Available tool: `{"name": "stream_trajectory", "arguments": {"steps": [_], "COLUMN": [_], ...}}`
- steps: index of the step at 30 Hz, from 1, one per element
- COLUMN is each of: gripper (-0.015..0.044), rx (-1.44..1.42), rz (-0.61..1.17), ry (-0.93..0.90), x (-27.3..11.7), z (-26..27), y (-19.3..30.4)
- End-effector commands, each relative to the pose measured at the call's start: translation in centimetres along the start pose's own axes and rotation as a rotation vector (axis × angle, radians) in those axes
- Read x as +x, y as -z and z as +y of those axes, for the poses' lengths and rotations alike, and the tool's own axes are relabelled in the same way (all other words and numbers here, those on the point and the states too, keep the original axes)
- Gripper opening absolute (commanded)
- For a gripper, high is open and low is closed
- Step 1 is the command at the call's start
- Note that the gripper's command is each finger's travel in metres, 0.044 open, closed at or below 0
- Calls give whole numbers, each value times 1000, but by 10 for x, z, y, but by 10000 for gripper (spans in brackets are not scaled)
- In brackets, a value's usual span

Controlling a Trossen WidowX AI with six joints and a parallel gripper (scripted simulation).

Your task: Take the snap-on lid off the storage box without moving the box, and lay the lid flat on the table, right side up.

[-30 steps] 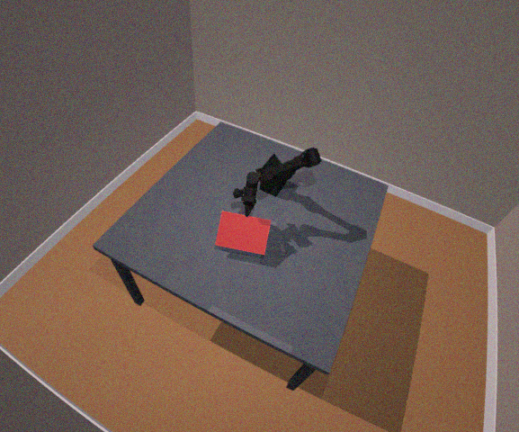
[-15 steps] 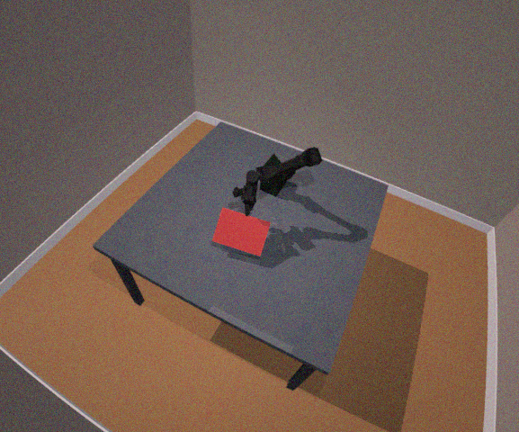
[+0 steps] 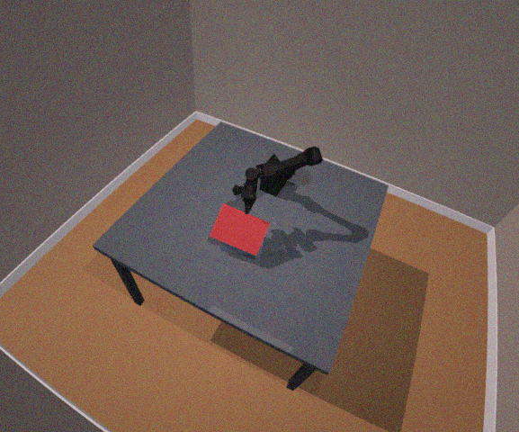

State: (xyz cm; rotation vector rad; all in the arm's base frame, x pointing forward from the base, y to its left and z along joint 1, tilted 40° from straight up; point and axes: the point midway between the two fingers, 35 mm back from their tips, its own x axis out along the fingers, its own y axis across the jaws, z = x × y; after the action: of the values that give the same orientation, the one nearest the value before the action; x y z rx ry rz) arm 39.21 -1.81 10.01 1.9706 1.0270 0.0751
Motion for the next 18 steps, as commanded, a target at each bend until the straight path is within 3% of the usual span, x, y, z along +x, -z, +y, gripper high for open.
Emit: {"name": "stream_trajectory", "arguments": {"steps": [1, 18], "gripper": [0, 0], "rx": [-15, -15], "rz": [-1, -1], "ry": [-11, -10], "x": [-6, -20], "z": [9, 26], "y": [0, 0]}}
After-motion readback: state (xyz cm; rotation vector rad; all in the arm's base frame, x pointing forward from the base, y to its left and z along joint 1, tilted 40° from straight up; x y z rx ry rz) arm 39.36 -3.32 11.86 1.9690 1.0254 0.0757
